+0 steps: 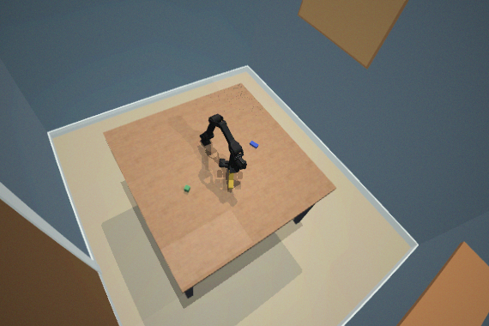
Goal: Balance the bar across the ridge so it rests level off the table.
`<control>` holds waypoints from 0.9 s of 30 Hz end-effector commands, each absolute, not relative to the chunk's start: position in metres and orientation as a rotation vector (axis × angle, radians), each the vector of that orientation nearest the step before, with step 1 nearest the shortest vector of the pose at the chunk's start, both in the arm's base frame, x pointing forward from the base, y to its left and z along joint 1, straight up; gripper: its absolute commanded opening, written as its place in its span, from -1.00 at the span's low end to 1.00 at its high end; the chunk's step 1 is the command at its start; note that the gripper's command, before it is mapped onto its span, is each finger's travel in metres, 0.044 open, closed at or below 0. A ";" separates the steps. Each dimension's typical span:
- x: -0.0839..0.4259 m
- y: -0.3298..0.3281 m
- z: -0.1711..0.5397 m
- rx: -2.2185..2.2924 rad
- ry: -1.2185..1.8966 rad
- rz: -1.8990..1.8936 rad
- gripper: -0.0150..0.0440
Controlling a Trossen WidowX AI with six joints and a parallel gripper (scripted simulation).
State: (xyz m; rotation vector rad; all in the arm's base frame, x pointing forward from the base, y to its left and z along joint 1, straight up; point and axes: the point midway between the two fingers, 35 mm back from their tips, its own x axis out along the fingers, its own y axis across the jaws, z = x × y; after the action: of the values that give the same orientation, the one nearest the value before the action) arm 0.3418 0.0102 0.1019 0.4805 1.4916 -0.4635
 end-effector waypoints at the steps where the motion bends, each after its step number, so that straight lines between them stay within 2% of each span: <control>1: 0.342 0.010 0.102 0.481 1.491 -0.463 -0.49; 6: 0.342 0.010 0.102 0.481 1.491 -0.463 -0.49; 12: 0.342 0.010 0.102 0.481 1.491 -0.463 0.04; 13: 0.342 0.010 0.102 0.481 1.491 -0.463 0.07; 27: 0.342 0.010 0.102 0.481 1.491 -0.463 0.08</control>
State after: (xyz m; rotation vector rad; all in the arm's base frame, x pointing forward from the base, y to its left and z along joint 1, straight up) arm 0.3418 0.0102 0.1020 0.4806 1.4914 -0.4634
